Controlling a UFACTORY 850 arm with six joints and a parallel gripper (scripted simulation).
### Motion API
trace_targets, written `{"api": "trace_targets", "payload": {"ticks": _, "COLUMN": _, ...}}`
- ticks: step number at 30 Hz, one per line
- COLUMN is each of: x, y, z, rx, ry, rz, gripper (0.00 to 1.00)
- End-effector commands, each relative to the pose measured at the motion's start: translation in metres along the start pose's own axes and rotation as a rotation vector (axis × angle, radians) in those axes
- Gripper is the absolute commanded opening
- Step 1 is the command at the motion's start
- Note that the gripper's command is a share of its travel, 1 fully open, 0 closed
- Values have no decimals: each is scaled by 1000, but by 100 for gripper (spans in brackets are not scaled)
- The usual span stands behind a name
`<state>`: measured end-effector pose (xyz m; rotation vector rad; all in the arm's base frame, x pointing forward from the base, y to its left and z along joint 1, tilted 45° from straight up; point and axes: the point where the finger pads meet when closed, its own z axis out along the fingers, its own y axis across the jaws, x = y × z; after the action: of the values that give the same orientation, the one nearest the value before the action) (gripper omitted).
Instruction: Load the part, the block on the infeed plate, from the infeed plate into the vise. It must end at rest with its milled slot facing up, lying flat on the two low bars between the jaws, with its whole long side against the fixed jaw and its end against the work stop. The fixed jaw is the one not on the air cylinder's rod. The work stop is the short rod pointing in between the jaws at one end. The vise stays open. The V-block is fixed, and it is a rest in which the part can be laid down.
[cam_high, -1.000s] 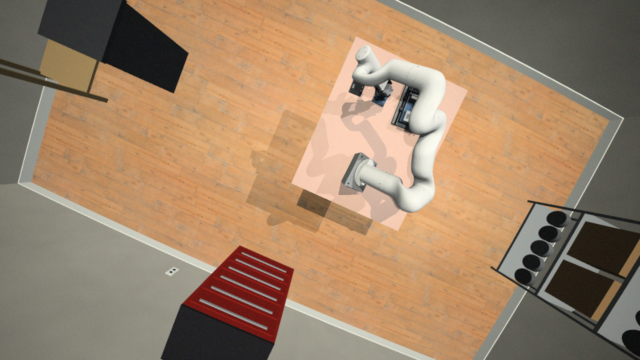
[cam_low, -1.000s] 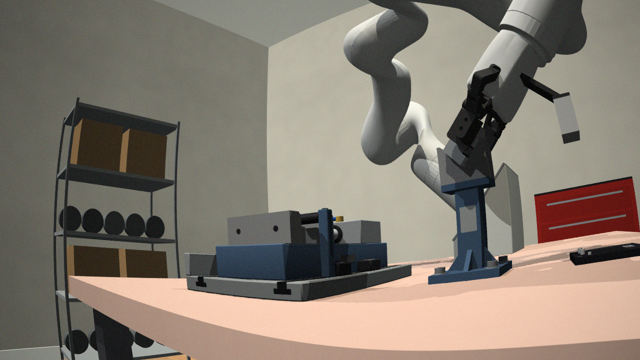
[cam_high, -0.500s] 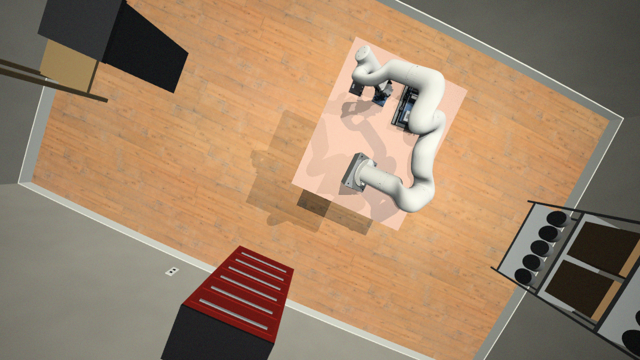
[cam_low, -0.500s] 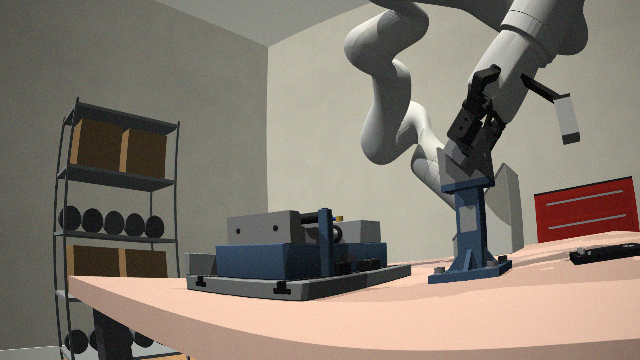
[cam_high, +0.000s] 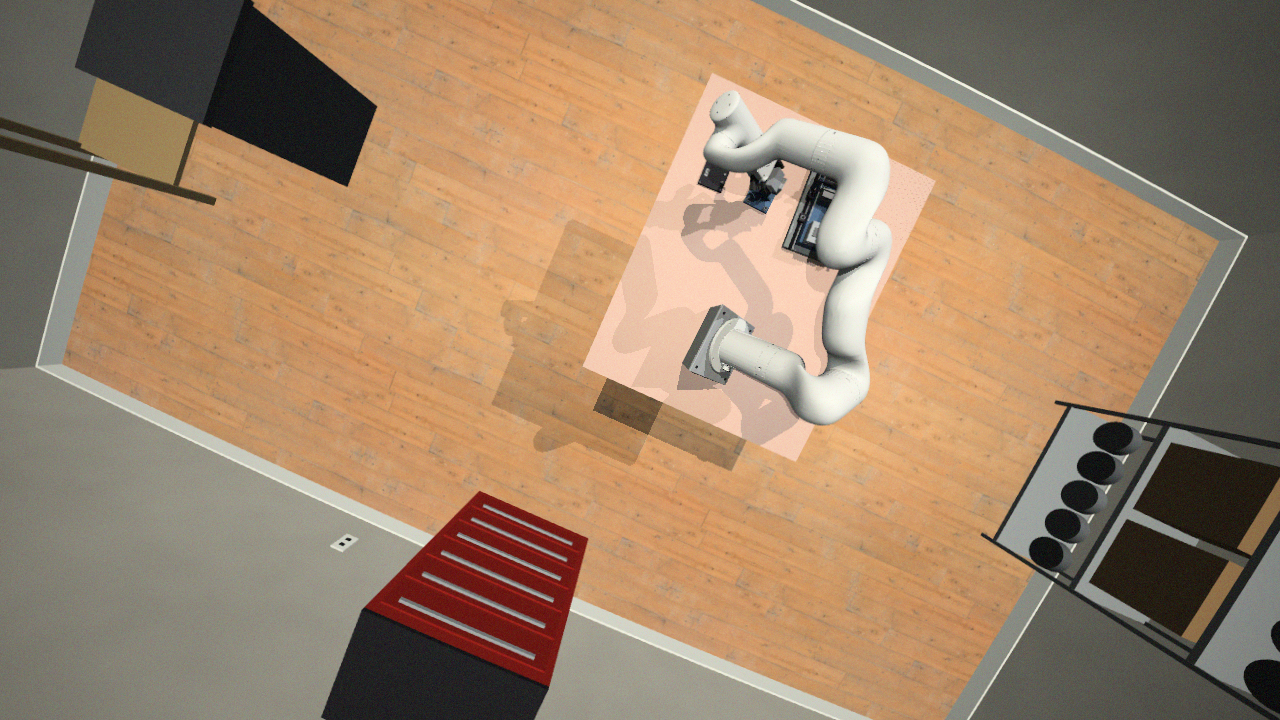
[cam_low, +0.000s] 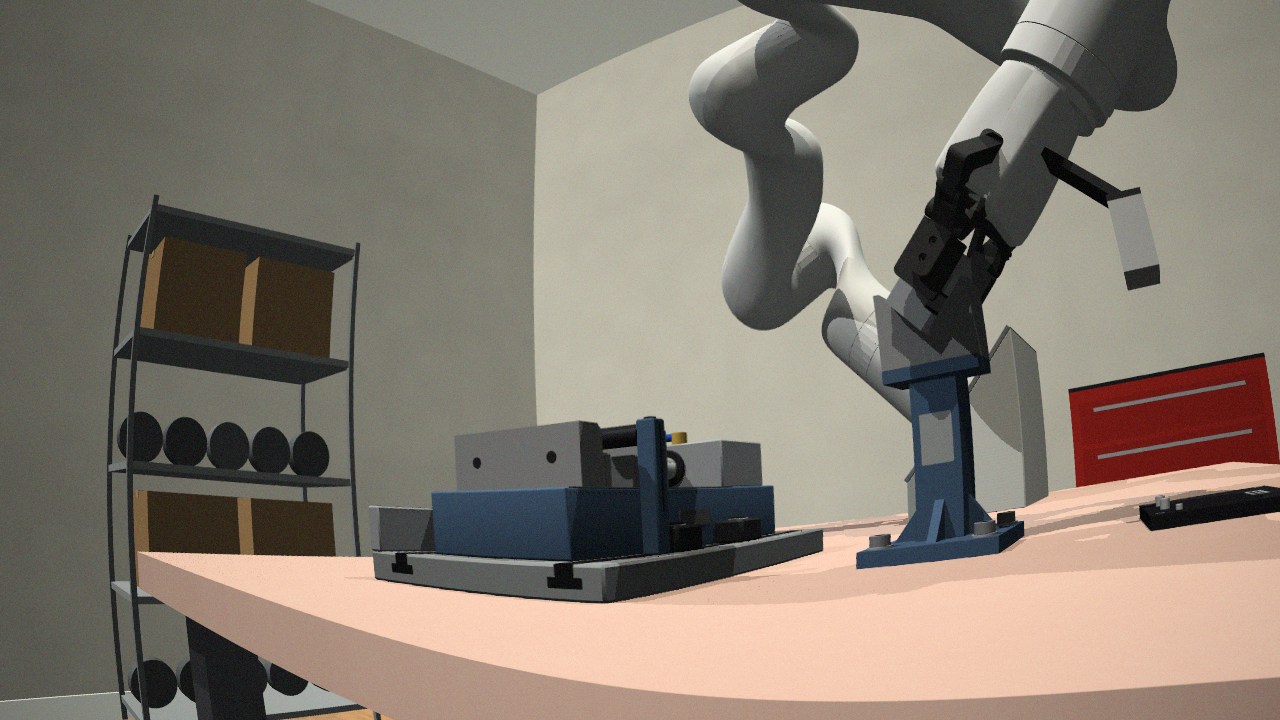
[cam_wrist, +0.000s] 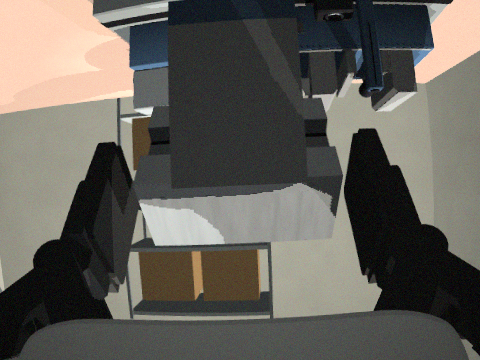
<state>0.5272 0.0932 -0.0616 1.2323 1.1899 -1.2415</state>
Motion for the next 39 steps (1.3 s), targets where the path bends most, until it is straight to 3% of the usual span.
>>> {"api": "trace_targets", "payload": {"ticks": 1, "x": -1, "y": 1, "z": -1, "rx": -1, "ry": 1, "rz": 2, "gripper": 89}}
{"api": "trace_targets", "payload": {"ticks": 2, "x": -1, "y": 1, "z": -1, "rx": -1, "ry": 1, "rz": 2, "gripper": 0}}
{"api": "trace_targets", "payload": {"ticks": 39, "x": -1, "y": 1, "z": -1, "rx": -1, "ry": 1, "rz": 2, "gripper": 0}}
